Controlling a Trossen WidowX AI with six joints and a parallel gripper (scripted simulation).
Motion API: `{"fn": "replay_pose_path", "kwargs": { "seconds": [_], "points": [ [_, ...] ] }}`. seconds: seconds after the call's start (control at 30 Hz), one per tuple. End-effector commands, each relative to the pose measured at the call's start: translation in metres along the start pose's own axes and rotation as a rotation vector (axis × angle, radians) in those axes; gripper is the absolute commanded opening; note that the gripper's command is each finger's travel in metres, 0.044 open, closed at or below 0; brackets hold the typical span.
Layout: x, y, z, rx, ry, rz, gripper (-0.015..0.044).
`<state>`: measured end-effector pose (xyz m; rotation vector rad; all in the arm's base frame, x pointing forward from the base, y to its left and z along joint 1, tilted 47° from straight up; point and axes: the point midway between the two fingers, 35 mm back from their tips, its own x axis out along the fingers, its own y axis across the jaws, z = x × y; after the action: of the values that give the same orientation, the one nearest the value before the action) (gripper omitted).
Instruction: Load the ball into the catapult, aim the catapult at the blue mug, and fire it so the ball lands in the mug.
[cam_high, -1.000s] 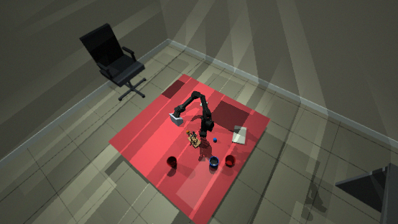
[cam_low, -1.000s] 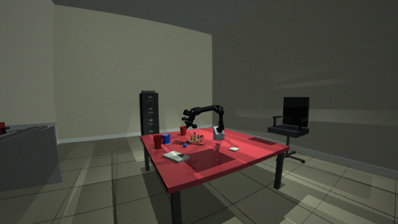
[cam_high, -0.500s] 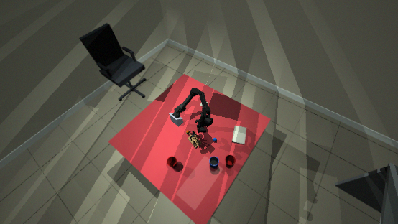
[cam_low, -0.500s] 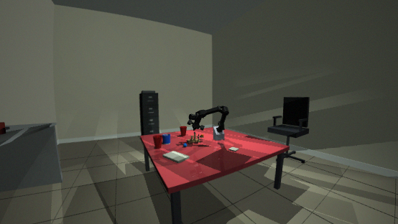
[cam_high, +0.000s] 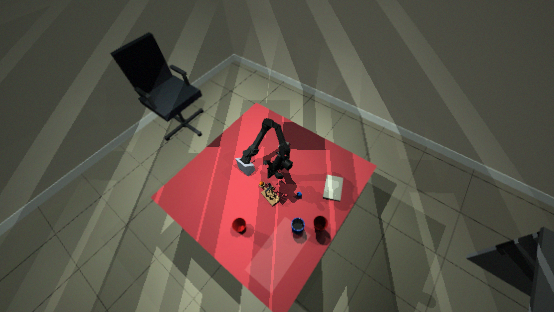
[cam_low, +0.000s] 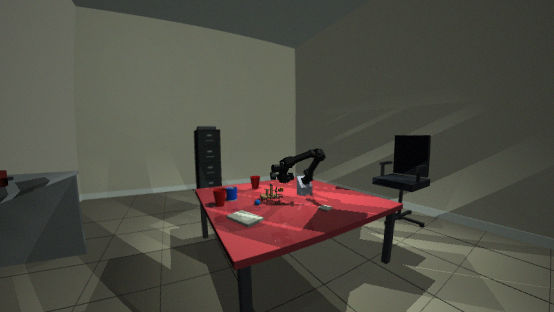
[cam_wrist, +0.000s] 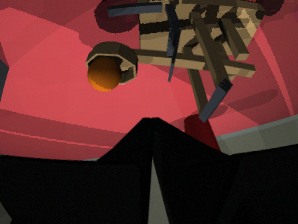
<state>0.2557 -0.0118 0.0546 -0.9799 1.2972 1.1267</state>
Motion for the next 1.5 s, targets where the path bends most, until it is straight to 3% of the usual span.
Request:
{"fn": "replay_pose_path", "kwargs": {
  "seconds": [0.0,1.47],
  "points": [
    [0.002,0.016,-0.002,-0.088,0.038,0.027,0.0000],
    [0.049,0.019,0.042,-0.093,0.038,0.027,0.0000]
  ]
}}
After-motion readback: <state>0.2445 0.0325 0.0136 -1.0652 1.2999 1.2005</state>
